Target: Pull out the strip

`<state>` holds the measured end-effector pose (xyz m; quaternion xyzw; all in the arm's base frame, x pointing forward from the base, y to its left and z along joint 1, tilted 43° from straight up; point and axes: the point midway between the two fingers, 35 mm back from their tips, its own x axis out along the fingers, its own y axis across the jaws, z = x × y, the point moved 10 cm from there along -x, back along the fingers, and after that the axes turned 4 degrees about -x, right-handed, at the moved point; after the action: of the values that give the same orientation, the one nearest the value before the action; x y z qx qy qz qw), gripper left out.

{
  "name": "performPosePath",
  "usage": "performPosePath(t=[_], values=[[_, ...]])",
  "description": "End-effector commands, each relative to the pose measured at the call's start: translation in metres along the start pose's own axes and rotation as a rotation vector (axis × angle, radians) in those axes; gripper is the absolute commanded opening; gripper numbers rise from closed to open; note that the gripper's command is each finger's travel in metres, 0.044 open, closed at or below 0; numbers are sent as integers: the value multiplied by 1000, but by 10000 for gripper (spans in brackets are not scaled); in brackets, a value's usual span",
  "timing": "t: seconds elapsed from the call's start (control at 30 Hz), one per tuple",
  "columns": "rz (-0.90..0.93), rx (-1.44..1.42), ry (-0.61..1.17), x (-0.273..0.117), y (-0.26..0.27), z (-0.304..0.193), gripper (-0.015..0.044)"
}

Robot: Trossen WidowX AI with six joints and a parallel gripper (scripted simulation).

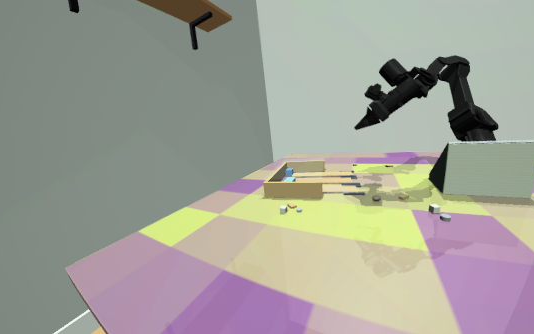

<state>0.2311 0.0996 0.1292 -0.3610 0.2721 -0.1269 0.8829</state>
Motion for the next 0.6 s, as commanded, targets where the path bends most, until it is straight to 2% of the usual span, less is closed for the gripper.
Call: performPosePath(t=[0.0, 0.2, 0.3, 0.57], values=[[-1, -17, 2, 0, 2, 0, 400], [-1, -17, 2, 0, 2, 0, 400], [19, -35, 54, 10, 7, 7, 321], [112, -115, 374, 66, 36, 31, 111]])
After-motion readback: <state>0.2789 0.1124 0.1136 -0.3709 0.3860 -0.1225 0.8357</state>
